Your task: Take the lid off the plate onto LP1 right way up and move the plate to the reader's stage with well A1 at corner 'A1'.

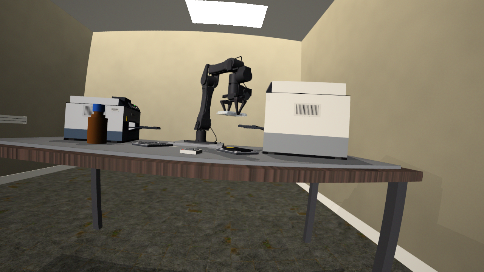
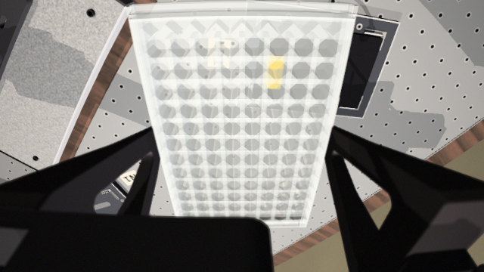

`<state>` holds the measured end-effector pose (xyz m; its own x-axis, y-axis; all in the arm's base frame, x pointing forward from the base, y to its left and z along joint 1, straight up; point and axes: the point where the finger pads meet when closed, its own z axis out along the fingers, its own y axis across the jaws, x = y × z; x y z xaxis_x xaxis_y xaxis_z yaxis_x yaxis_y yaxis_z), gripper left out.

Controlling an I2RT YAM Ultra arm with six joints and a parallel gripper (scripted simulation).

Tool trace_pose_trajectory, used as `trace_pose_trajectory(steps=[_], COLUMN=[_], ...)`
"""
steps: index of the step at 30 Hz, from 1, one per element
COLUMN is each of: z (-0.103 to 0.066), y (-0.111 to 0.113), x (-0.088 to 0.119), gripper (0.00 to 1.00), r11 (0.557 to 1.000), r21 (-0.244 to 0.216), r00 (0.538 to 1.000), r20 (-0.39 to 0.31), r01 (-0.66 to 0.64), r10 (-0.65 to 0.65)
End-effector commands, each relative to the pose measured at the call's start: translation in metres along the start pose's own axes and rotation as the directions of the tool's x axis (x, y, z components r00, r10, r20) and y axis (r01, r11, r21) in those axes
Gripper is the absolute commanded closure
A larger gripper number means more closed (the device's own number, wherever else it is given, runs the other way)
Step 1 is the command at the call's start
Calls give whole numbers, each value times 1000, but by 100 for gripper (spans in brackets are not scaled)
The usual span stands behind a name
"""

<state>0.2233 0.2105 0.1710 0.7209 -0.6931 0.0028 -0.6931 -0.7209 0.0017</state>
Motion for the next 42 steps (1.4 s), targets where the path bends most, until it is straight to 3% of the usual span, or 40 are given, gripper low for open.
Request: trace_pose_trajectory(steps=[1,42], z=[-12,-11], y=[-2,12], x=[-9,-106], gripper=[14,14], r11=[999,944], r21=[27,20], r00=[999,944], r20=[3,3], r01=[39,329], r10=[-39,-329])
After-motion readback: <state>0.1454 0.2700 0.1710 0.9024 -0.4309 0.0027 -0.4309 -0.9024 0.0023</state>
